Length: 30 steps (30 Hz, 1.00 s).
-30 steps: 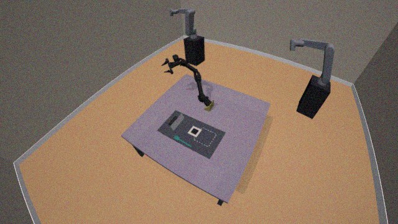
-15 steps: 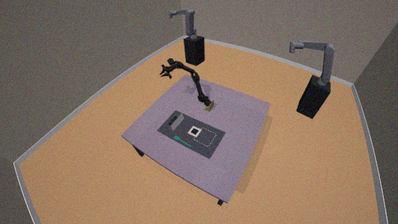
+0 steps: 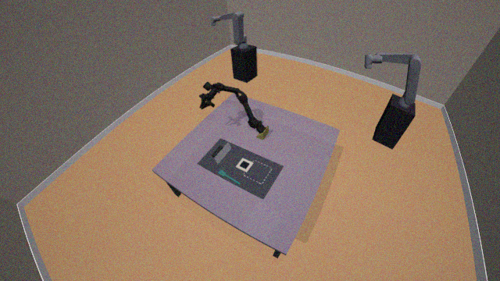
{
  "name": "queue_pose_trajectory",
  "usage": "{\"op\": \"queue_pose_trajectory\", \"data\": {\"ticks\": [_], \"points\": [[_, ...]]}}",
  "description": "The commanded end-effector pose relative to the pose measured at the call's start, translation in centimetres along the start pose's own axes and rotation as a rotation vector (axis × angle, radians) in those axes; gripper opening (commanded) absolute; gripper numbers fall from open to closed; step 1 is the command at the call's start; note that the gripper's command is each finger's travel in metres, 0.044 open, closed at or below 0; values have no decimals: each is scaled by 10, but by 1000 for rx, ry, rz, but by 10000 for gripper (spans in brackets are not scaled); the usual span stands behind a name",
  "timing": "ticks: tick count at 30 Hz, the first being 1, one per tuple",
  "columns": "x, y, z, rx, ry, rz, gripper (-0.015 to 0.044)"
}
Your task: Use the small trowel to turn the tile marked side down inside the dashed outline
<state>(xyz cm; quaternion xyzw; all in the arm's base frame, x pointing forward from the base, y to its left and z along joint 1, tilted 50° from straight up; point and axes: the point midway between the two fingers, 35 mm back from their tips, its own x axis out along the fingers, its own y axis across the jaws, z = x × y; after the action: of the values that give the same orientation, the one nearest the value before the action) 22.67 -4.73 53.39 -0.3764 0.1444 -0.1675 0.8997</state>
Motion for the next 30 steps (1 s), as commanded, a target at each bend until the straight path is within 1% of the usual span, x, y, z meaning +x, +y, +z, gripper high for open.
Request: {"op": "queue_pose_trajectory", "data": {"ticks": [1,8,15,22,30], "points": [[21,23,-7,85,71,42,100],[53,74,-18,266,192,116,100],[74,116,-34,449,346,132,100],[89,156,-54,621,505,97,100],[99,199,-79,802,678,-9,100]]}}
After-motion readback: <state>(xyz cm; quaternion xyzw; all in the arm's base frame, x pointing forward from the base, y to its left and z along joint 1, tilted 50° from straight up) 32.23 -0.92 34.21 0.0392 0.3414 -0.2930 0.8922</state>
